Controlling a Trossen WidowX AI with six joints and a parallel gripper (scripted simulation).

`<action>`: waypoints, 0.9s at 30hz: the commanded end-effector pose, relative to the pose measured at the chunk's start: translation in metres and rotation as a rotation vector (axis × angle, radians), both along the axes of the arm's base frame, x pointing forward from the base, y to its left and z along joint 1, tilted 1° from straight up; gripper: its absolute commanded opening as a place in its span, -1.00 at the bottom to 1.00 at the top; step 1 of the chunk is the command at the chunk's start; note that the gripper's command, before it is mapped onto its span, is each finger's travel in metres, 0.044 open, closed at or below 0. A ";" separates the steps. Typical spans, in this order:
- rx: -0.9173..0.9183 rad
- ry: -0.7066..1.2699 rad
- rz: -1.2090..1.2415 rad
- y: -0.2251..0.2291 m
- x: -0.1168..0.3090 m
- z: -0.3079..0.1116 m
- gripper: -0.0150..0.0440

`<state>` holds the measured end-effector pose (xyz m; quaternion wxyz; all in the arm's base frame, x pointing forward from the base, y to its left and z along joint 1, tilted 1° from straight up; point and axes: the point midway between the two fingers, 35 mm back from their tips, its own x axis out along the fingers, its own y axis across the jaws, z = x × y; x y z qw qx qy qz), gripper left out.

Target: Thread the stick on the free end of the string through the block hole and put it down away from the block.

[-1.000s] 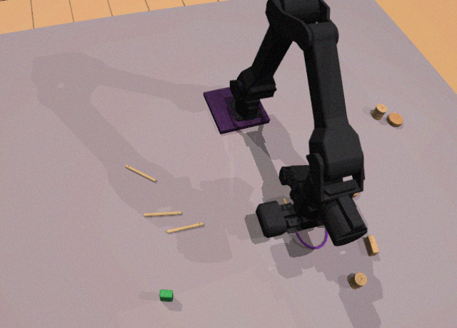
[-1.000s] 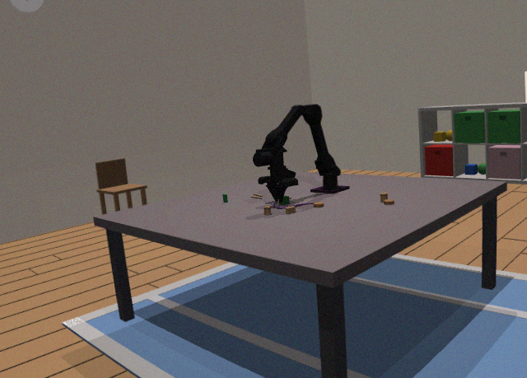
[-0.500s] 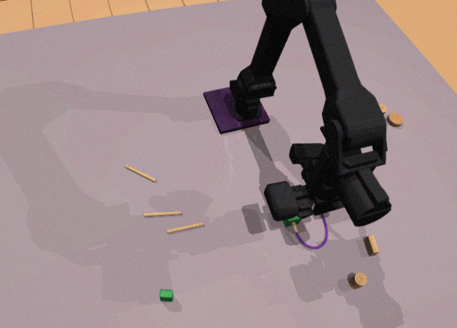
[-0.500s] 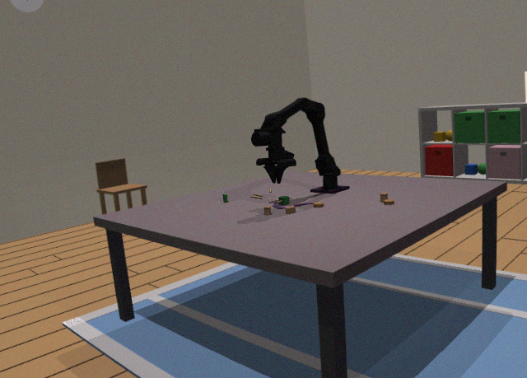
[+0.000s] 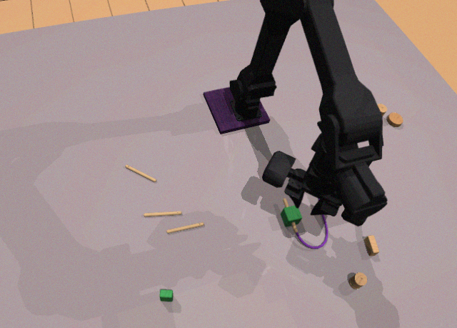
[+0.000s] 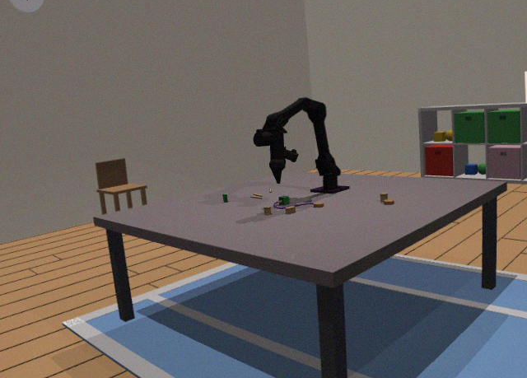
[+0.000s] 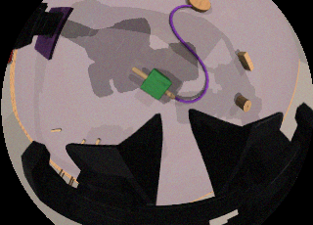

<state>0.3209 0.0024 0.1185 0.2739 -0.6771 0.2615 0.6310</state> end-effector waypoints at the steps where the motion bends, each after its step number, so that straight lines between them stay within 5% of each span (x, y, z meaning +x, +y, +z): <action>1: 0.045 0.013 -0.842 0.000 -0.019 -0.001 -0.07; 27: 0.089 0.005 -2.190 0.000 -0.045 -0.003 -0.07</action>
